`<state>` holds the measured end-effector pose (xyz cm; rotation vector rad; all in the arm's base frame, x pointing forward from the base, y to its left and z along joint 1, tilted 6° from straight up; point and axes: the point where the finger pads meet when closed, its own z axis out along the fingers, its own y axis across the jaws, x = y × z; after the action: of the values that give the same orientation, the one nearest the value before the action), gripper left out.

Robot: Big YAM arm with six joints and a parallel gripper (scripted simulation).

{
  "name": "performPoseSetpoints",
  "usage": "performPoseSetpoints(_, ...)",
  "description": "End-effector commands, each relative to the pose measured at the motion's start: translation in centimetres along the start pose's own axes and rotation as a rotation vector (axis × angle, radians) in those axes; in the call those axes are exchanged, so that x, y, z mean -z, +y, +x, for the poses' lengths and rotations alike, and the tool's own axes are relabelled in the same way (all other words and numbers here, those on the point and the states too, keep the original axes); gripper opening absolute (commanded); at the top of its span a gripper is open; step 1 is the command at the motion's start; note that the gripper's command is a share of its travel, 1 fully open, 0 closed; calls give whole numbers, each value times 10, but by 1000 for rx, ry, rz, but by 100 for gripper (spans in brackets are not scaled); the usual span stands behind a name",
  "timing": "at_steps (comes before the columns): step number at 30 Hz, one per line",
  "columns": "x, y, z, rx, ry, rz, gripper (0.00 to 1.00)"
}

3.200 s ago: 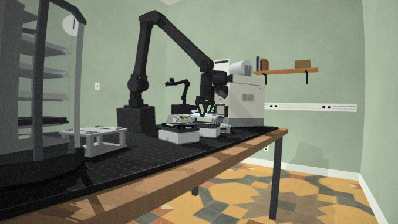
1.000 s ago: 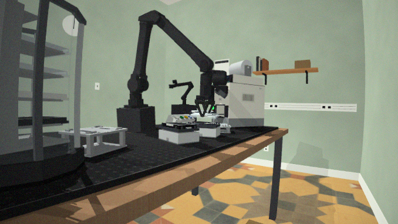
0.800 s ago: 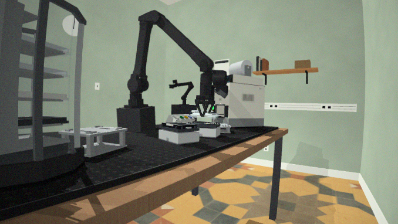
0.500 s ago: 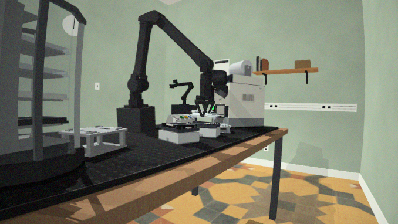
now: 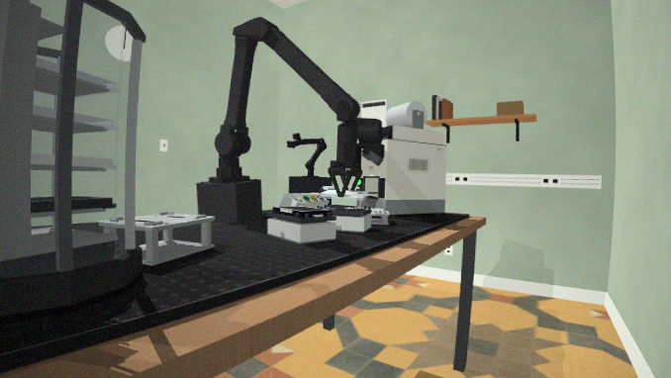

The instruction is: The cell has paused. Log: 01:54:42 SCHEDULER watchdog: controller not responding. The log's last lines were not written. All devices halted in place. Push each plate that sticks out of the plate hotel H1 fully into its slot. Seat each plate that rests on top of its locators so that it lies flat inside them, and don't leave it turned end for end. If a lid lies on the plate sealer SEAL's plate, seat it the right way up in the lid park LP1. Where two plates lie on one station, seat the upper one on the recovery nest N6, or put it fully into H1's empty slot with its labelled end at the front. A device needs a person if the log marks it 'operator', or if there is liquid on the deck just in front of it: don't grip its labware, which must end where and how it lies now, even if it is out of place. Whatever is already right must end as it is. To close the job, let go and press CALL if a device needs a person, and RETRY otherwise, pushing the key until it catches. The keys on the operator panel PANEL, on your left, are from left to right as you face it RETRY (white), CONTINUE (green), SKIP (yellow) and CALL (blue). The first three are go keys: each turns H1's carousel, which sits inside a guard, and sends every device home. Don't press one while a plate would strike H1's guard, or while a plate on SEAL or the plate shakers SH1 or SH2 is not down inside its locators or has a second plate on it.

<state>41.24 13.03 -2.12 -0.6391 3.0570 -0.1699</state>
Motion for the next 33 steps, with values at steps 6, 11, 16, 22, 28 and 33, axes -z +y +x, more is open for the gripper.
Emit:
performPoseSetpoints(6, 15, 3, -9, -2, -48, 0, 84)
performPoseSetpoints(11, 15, 3, -8, -2, -46, 0, 84)
performPoseSetpoints(16, 14, 4, -7, -2, -45, 0, 84)
performPoseSetpoints(22, 14, 4, -7, -2, -45, 0, 84)
performPoseSetpoints(28, 17, 3, -11, -3, -54, 1, 84)
performPoseSetpoints(33, 17, 3, -12, -3, -55, 1, 84)
